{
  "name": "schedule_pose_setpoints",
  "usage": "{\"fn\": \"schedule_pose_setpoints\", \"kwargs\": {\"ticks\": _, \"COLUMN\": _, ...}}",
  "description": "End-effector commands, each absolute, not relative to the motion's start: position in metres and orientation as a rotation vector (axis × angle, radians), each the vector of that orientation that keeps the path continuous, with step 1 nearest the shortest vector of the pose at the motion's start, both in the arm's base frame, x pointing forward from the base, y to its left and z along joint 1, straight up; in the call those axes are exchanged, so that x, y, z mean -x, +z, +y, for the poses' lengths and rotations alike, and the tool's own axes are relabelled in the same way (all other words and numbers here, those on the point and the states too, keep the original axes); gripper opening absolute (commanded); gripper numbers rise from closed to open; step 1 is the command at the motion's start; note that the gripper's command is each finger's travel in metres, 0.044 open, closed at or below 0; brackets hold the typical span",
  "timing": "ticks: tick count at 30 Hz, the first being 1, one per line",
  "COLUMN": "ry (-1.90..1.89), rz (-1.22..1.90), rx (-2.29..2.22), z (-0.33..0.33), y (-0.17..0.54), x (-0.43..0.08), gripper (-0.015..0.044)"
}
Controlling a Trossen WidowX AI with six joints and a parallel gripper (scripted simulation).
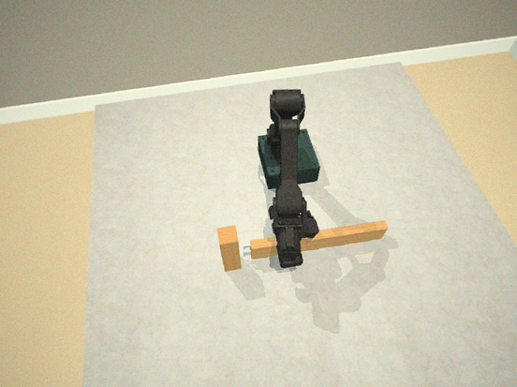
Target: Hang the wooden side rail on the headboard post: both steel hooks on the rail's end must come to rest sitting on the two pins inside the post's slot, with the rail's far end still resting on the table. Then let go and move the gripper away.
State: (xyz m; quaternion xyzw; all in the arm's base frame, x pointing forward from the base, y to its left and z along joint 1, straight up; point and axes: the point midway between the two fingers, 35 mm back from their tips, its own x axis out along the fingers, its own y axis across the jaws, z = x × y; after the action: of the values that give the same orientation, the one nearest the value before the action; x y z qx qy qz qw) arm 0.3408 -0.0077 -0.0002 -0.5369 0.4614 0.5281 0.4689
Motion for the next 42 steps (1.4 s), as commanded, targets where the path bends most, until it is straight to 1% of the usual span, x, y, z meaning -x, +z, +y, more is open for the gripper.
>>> {"fn": "schedule_pose_setpoints", "kwargs": {"ticks": 1, "ry": 1.278, "rz": 1.112, "rx": 1.327, "z": -0.0073, "y": 0.0082, "x": -0.3448, "gripper": 0.0000}}
{"fn": "schedule_pose_setpoints", "kwargs": {"ticks": 42, "ry": 1.278, "rz": 1.112, "rx": 1.327, "z": -0.0073, "y": 0.0150, "x": -0.3446, "gripper": 0.0000}}
